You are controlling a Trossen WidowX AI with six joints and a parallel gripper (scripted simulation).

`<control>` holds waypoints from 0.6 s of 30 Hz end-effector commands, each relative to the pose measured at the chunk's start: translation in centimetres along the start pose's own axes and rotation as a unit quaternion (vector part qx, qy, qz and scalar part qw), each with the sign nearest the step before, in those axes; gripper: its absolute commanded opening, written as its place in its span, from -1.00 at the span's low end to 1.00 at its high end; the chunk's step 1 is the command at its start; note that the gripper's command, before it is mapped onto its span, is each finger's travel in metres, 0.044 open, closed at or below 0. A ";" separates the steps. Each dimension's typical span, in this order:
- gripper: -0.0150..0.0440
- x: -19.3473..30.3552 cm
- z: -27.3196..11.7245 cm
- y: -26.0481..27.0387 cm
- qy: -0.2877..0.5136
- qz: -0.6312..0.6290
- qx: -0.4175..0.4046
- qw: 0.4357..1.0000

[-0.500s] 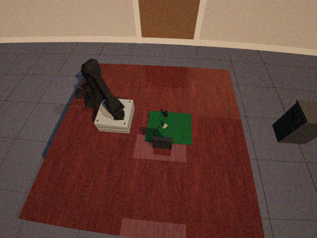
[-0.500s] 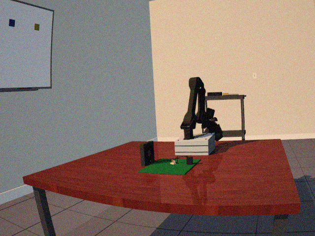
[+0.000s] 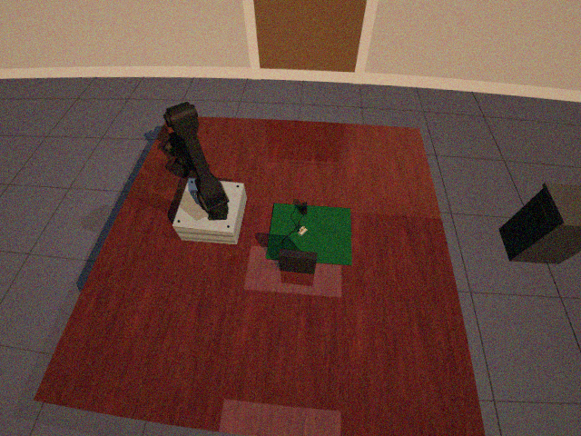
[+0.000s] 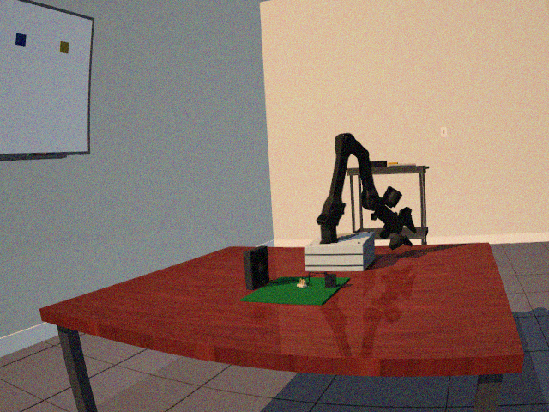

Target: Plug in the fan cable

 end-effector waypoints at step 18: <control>1.00 22.6 -12.1 19.0 0.195 0.538 -0.279 0.772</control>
Point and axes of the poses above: the point midway between the two fingers, 35 mm back from their tips, its own z axis out along the fingers, its own y axis across the jaws, x = y × z, the point moved 7 cm from there along -z, back along the fingers, and after that the axes turned 6 degrees about -z, right-handed, at the moved point
